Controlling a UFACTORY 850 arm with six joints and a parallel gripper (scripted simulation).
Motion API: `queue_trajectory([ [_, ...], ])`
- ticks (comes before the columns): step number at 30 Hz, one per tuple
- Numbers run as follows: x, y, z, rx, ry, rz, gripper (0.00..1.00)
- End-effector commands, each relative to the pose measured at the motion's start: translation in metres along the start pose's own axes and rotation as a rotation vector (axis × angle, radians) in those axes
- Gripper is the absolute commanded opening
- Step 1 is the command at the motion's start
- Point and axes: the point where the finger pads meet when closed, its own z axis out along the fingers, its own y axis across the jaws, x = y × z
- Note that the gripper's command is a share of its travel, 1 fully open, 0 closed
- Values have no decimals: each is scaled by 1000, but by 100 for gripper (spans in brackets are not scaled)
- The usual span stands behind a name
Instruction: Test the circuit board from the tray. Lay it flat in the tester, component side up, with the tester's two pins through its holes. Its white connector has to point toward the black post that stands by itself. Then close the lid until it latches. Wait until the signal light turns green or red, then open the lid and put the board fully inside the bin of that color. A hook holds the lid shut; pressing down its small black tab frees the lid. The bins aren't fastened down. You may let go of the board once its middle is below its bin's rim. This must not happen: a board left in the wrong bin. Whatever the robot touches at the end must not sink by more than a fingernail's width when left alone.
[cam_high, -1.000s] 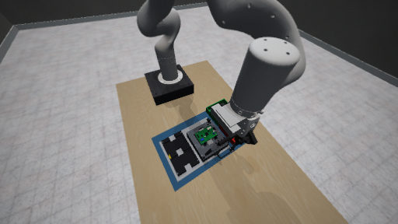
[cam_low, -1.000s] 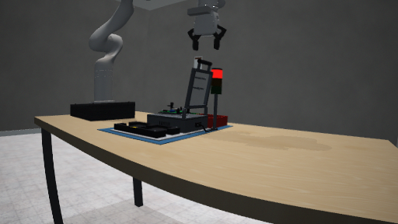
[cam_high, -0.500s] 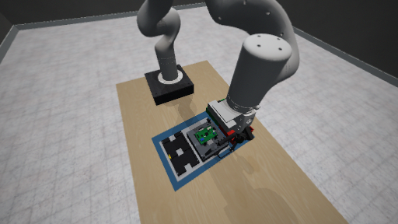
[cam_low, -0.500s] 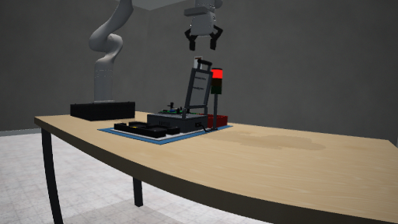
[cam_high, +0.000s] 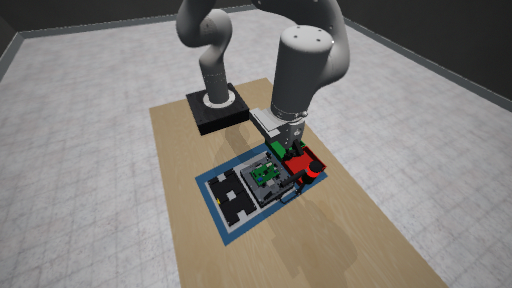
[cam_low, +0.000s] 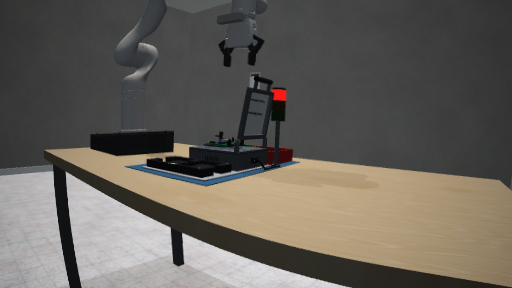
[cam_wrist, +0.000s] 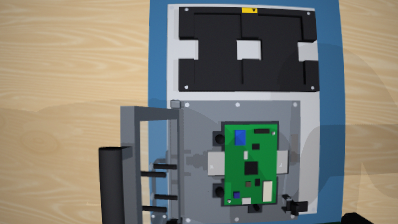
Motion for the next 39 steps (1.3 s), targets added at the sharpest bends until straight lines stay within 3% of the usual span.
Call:
queue_trajectory([
  [1, 0, 27, -2, 13, 0, 0, 100],
  [6, 0, 39, -2, 13, 0, 0, 100],
  [21, 0, 39, 4, 13, 0, 0, 100],
  [31, 0, 39, 32, 13, 0, 0, 100],
  [39, 0, 38, 81, 13, 0, 0, 100],
])
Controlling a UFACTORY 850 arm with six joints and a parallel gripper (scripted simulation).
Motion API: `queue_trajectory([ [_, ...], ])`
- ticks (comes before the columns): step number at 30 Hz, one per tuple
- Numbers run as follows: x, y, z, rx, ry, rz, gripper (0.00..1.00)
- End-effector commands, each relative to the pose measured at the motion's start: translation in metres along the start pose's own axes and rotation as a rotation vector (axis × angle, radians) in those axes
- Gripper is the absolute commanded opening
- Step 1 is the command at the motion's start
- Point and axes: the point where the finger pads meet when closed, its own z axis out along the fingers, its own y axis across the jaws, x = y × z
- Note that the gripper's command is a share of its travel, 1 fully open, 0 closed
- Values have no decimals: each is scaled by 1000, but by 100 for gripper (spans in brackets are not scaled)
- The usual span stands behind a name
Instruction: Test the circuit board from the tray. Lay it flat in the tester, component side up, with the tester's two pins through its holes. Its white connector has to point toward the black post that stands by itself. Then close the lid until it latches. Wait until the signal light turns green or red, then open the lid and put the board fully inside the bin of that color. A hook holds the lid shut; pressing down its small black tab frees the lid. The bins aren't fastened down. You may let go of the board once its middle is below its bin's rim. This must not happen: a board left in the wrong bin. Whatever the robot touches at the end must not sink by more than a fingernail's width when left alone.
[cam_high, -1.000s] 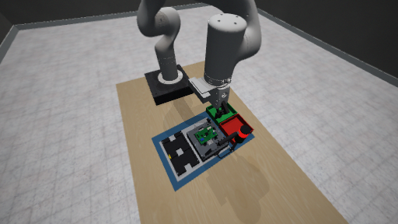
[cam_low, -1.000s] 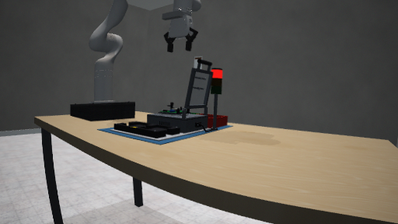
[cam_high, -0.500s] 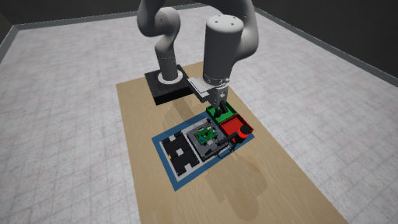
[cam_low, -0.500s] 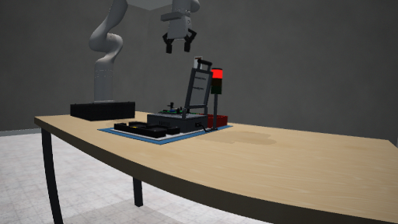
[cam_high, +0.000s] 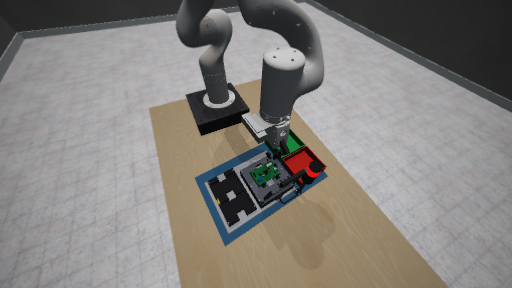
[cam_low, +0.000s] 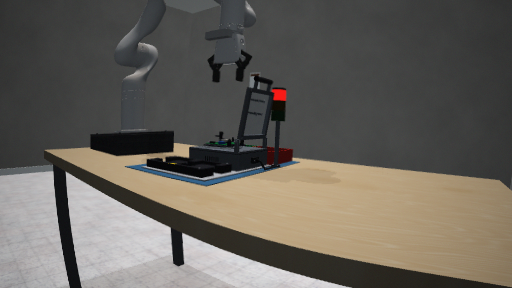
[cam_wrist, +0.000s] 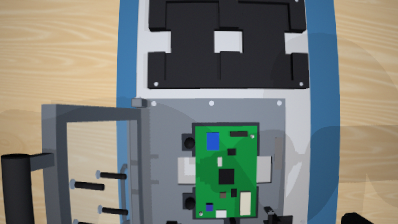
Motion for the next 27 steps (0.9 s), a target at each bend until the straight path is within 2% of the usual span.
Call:
queue_trajectory([
  [1, 0, -2, 36, 2, 0, 0, 100],
  [7, 0, -2, 78, 2, 0, 0, 100],
  [9, 0, -2, 78, 2, 0, 0, 100],
  [17, 0, -2, 123, 2, 0, 0, 100],
  [22, 0, -2, 138, 2, 0, 0, 100],
  [27, 0, -2, 143, 2, 0, 0, 100],
])
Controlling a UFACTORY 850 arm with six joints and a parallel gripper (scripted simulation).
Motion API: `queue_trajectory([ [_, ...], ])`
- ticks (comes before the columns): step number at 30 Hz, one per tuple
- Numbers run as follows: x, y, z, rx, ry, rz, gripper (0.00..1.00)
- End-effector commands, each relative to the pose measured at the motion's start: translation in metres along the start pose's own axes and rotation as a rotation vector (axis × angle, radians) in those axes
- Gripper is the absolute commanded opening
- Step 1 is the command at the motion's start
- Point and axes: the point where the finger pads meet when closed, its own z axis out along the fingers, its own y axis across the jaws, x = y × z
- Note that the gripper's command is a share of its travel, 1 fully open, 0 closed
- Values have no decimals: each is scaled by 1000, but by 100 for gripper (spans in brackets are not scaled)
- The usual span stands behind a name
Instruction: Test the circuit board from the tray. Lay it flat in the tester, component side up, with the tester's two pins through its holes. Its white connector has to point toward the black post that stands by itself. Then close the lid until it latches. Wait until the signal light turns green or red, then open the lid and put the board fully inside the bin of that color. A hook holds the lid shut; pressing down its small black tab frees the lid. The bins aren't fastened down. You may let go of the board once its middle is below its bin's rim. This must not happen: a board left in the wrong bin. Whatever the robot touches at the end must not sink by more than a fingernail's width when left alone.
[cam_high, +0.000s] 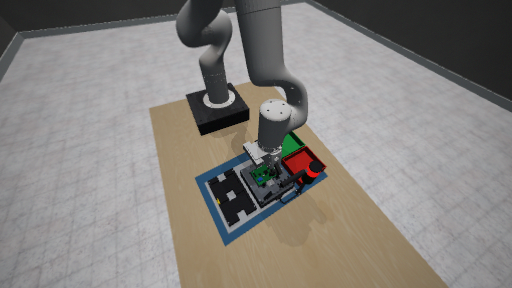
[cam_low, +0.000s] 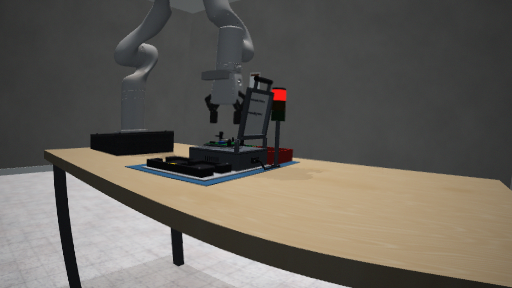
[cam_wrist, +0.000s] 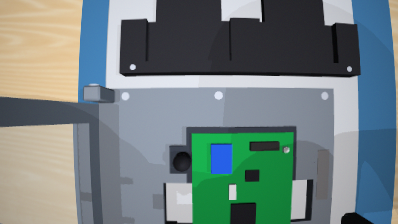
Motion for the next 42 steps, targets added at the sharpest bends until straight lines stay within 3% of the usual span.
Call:
queue_trajectory([
  [1, 0, -2, 7, 3, 0, 0, 100],
  [19, 0, -2, 11, 3, 0, 0, 100],
  [31, 0, -3, 47, 3, 0, 0, 100],
  [42, 0, -3, 61, 3, 0, 0, 100],
])
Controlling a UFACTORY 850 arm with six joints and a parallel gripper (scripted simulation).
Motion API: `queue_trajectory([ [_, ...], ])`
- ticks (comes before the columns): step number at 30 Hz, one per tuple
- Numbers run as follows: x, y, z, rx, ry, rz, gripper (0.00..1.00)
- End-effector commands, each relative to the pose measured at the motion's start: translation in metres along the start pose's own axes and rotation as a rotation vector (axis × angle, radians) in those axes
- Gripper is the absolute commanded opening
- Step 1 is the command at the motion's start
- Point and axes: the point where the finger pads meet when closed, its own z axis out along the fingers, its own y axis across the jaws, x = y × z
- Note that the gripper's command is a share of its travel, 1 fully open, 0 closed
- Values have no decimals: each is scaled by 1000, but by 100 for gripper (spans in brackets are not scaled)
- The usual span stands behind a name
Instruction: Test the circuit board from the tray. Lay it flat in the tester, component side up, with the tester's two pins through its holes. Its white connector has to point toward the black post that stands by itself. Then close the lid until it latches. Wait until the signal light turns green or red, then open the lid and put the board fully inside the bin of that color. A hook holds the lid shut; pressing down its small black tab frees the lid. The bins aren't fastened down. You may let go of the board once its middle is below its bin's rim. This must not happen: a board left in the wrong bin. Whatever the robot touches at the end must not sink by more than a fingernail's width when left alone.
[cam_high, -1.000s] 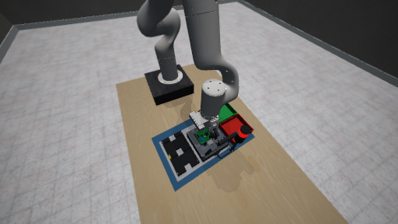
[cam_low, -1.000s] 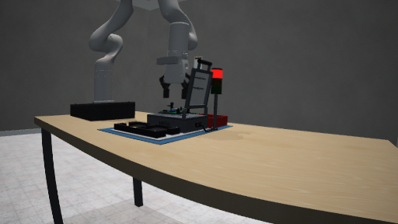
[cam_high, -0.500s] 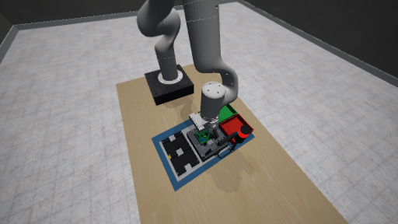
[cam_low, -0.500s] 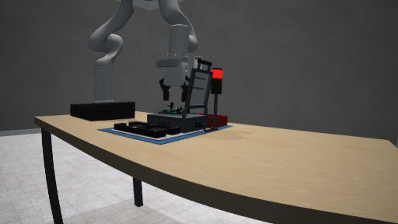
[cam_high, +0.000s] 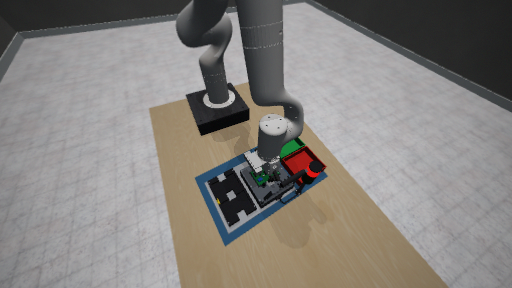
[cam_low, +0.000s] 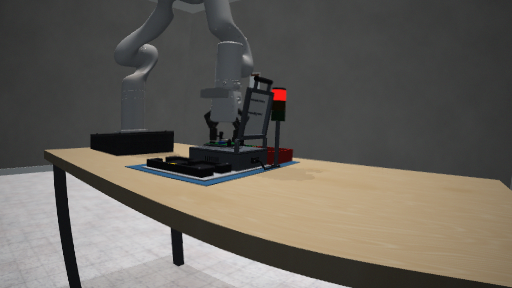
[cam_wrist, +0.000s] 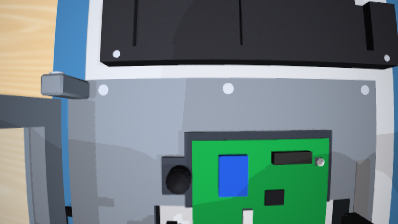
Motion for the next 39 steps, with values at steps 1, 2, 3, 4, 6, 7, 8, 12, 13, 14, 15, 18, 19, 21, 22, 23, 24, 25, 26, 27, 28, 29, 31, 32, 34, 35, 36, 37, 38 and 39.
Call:
queue_trajectory([
  [1, 0, -2, 4, 2, 0, 0, 100],
  [2, 0, -2, 4, 2, 0, 0, 100],
  [3, 0, -2, 4, 2, 0, 0, 100],
  [4, 0, -2, 4, 2, 0, 0, 100],
  [6, 0, -2, 4, 2, 0, 0, 100],
  [7, 0, -2, 4, 2, 0, 0, 100],
  [8, 0, -2, 4, 2, 0, 0, 100],
  [12, 0, -2, 4, 2, 0, 0, 95],
  [13, 0, -2, 4, 2, 0, 0, 95],
  [14, 0, -2, 4, 2, 0, 0, 95],
  [15, 0, -2, 4, 2, 0, 0, 95],
  [18, 0, -2, 4, 2, 0, 0, 95],
  [19, 0, -2, 4, 2, 0, 0, 95],
  [21, 0, -2, 4, 2, 0, 0, 89],
  [22, 0, -2, 4, 2, 0, 0, 89],
  [23, 0, -2, 4, 2, 0, 0, 89],
  [24, 0, -2, 4, 2, 0, 0, 89],
  [25, 0, -2, 4, 2, 0, 0, 89],
  [26, 0, -2, 4, 2, 0, 0, 89],
  [27, 0, -2, 4, 2, 0, 0, 89],
  [28, 0, -2, 4, 2, 0, 0, 89],
  [29, 0, -2, 4, 2, 0, 0, 89],
  [31, 0, -2, 4, 2, 0, 0, 89],
  [32, 0, -2, 4, 2, 0, 0, 89],
  [34, 0, -2, 4, 2, 0, 0, 89],
  [35, 0, -2, 4, 2, 0, 0, 85],
  [36, 0, -2, 4, 2, 0, 0, 85],
  [37, 0, -2, 4, 2, 0, 0, 85],
  [38, 0, -2, 4, 2, 0, 0, 85],
  [39, 0, -2, 4, 2, 0, 0, 85],
])
